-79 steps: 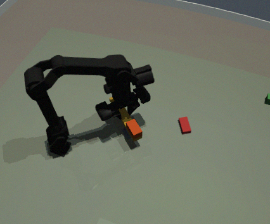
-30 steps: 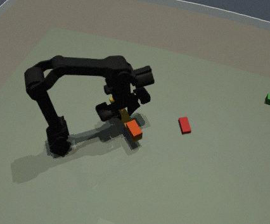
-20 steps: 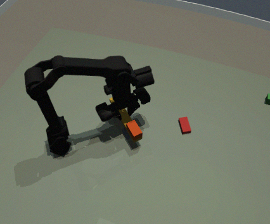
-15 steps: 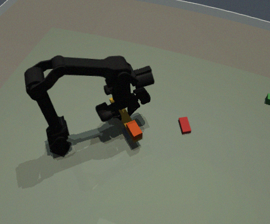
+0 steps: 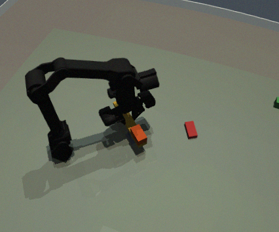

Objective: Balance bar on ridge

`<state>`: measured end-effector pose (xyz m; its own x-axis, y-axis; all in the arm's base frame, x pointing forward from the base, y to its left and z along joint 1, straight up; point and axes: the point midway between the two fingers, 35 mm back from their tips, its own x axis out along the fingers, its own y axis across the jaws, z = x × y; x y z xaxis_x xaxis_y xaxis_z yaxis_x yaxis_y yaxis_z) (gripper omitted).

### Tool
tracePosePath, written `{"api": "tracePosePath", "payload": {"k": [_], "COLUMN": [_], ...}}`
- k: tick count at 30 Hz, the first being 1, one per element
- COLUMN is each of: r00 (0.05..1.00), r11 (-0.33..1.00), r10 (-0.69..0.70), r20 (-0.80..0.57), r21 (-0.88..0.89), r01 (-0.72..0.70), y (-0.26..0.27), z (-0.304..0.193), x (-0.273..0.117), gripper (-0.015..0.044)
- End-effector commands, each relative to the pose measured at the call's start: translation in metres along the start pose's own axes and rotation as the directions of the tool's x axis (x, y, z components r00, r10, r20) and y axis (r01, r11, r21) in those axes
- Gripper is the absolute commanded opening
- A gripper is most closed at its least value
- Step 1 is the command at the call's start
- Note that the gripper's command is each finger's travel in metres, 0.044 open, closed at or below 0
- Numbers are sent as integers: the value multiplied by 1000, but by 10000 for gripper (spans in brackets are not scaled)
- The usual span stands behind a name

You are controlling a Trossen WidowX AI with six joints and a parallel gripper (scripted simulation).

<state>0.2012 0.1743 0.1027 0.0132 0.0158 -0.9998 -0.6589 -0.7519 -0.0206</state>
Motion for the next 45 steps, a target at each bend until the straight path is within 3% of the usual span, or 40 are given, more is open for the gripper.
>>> {"api": "tracePosePath", "payload": {"k": [1,45], "r00": [1000,1000], "r11": [1000,1000], "r10": [-2,-2], "r20": [-4,-4], "r21": [-5,-5], "r01": [2,2], "y": [0,0], "z": [-1,0], "x": [1,4], "gripper": [0,0]}}
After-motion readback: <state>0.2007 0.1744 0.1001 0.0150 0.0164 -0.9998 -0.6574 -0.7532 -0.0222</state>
